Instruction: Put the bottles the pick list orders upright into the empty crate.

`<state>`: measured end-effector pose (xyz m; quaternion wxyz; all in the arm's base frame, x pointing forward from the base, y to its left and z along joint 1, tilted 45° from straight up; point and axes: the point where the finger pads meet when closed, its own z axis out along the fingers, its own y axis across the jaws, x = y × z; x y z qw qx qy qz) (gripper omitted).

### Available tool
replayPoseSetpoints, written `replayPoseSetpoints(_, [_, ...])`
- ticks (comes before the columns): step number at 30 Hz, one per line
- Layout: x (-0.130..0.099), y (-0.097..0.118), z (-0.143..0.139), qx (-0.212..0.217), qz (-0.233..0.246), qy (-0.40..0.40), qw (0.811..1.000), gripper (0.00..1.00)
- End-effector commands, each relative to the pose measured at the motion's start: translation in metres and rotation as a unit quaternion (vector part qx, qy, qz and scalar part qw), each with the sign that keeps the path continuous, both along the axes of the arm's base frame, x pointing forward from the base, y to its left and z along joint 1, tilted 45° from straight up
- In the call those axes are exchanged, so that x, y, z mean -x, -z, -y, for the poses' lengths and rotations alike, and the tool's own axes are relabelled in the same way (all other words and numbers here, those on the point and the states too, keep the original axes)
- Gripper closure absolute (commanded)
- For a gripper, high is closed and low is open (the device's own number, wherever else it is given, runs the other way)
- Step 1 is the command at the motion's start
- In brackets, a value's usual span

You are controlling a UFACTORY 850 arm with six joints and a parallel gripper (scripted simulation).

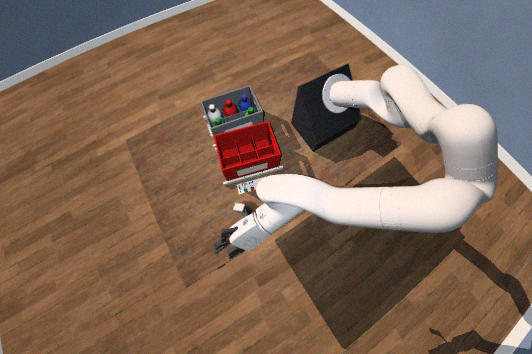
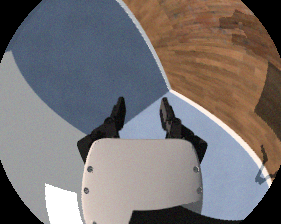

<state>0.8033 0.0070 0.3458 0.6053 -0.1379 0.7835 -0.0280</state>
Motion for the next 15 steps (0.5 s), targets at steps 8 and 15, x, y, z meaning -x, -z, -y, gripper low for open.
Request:
replayPoseSetpoints(8, [0.014, -0.025, 0.012, 0.036, 0.013, -0.031, 0.999, 0.35])
replayPoseSetpoints(15, [0.022, -0.033, 0.003, 0.099, 0.026, -0.076, 0.992, 0.35])
